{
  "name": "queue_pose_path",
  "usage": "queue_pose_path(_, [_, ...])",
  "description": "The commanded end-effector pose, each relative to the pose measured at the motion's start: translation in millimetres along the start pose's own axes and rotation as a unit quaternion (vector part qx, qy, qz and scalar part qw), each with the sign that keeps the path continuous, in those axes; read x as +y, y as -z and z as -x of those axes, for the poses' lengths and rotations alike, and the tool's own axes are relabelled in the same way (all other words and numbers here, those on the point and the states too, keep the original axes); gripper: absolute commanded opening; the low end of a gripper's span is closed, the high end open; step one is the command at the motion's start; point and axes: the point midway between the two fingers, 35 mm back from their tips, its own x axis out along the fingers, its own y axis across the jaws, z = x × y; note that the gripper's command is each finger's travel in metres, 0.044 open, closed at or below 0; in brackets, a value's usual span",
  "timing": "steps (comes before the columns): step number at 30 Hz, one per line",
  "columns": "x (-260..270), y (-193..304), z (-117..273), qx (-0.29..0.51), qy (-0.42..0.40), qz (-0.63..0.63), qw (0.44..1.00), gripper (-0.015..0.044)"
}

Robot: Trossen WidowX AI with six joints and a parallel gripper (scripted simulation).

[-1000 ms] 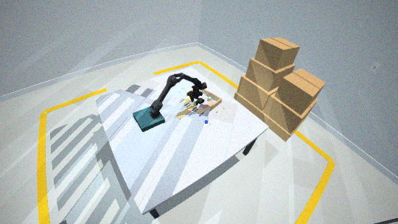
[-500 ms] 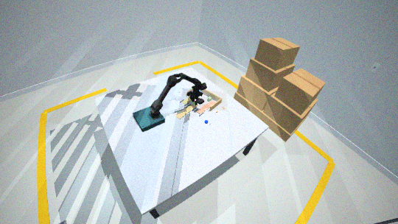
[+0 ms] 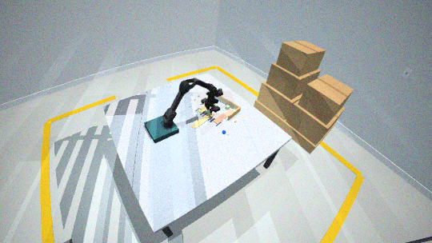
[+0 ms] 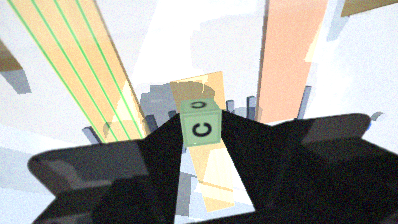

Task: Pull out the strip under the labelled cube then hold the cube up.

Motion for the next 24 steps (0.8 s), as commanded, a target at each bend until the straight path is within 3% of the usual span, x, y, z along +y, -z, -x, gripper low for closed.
queue_pose_path(1, [2.8,15.6,10.0,0.003,-0.001,-0.001,1.0,0.0])
queue_pose_path(24, [15.6,85.6,25.3,0.007,-0.001,-0.002,1.0,0.0])
